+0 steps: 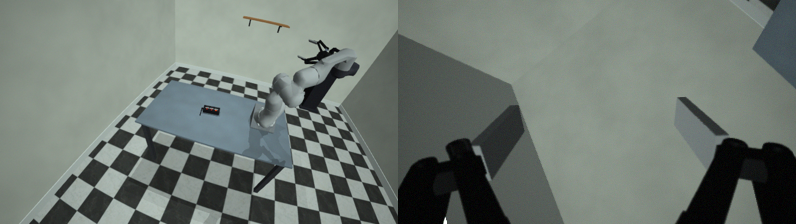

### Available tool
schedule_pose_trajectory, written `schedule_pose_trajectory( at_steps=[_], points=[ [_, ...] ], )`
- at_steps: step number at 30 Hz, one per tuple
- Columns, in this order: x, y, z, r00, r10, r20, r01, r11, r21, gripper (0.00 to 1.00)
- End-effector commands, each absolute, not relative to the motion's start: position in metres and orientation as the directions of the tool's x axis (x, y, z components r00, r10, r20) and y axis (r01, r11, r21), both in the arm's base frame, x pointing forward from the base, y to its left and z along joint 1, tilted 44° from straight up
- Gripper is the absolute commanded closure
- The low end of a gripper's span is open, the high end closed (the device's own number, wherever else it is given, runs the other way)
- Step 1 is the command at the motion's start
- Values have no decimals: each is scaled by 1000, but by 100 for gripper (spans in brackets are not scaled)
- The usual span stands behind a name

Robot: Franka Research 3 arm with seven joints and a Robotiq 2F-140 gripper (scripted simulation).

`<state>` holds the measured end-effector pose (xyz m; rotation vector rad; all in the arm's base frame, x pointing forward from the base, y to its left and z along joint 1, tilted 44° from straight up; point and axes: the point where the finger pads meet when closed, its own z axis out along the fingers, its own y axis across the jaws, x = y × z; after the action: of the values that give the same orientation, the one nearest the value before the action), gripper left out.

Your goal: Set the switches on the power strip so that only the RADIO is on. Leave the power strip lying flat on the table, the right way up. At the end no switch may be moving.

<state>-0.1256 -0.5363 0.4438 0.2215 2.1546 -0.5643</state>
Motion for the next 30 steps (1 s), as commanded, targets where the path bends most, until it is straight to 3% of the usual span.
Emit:
schedule_pose_trajectory(
  at_steps=[1,20,30],
  points=[
    [-126,-536,444,-603,-44,-796,352,881,-315,0],
    [-120,-538,443,-604,-46,-795,345,885,-313,0],
    [15,-558,423,-633,-106,-766,146,956,-254,0]
  ],
)
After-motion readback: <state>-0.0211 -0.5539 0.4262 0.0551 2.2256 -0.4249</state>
